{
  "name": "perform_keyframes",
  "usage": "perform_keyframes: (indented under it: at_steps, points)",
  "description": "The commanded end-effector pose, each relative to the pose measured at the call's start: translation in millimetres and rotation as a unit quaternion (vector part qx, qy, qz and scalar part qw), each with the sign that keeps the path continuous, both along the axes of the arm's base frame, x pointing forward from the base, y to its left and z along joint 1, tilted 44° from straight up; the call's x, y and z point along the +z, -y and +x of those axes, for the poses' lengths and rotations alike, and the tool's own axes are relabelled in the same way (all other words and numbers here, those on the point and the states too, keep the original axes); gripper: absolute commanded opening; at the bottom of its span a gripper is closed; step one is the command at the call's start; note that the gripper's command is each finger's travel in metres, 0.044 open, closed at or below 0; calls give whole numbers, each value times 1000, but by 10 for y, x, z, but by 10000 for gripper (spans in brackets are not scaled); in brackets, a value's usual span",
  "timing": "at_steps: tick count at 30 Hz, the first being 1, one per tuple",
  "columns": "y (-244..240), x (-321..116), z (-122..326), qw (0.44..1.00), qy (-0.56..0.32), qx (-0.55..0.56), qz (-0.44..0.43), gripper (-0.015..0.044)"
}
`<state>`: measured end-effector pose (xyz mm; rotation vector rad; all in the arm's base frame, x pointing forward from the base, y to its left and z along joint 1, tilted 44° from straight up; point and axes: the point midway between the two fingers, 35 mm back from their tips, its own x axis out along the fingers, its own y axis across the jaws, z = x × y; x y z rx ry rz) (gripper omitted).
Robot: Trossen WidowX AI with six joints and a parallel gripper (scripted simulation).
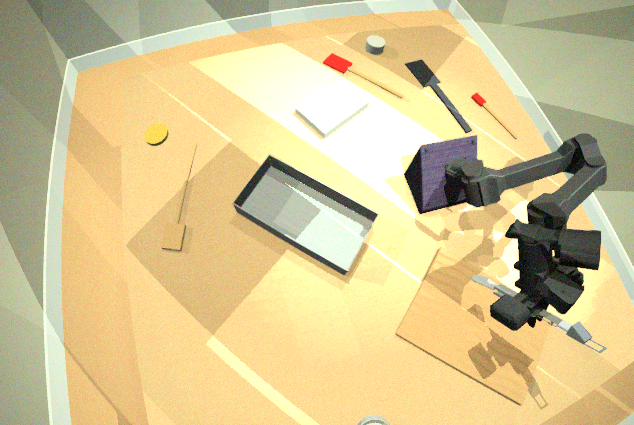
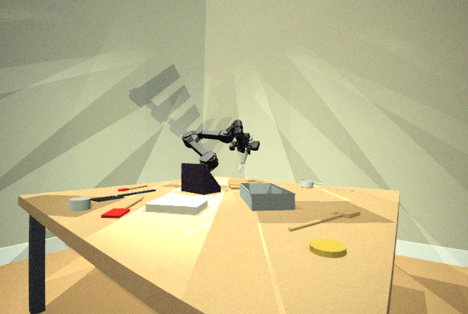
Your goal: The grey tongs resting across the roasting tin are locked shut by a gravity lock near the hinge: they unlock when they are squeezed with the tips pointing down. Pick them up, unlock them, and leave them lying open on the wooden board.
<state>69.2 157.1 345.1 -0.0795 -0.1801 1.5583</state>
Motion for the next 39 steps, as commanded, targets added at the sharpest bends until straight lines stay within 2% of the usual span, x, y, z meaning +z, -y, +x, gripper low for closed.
perform_keyframes:
  at_steps: [1,21,39]
  points:
    - [1,-2,-4,1000,0,1,0,-150]
    - [-185,413,202,997,-61,-31,18,-150]
    - [-404,495,306,990,-105,-74,-61,-150]
